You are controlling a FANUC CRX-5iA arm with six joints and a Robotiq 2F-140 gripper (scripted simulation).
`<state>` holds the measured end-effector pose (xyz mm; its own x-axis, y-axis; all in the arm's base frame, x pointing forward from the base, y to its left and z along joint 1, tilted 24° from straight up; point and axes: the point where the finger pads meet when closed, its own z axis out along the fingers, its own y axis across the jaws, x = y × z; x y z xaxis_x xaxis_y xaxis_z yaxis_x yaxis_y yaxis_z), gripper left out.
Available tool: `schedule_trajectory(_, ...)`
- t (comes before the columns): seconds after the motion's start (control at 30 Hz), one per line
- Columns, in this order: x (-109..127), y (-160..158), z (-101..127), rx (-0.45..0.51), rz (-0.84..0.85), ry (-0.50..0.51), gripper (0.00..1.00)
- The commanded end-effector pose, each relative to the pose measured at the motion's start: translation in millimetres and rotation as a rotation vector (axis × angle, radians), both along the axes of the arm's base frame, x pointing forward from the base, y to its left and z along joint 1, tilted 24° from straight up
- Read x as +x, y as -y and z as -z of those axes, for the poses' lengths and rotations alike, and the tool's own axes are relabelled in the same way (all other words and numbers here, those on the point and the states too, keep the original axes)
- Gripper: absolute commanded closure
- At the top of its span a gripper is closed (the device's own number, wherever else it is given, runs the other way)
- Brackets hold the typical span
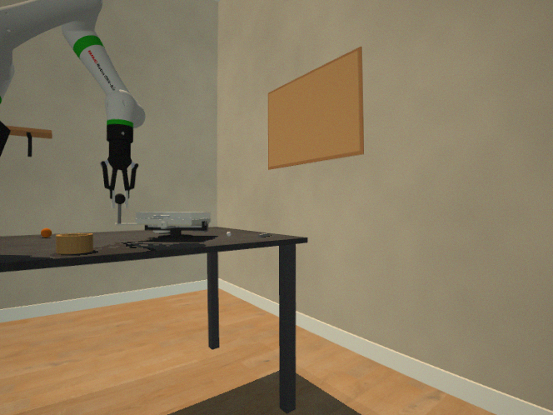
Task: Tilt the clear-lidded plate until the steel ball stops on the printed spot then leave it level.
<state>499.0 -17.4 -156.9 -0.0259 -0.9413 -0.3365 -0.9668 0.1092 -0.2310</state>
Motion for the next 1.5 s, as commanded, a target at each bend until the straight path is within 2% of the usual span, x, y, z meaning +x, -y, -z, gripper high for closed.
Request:
schedule_trajectory(0.0, 0.1, 0.2, -0.1, 0.000, 0.000, 0.000, 0.90)
schedule_trajectory(1.47, -0.7, -1.5, 4.4, 0.000, 0.000, 0.000, 0.90)
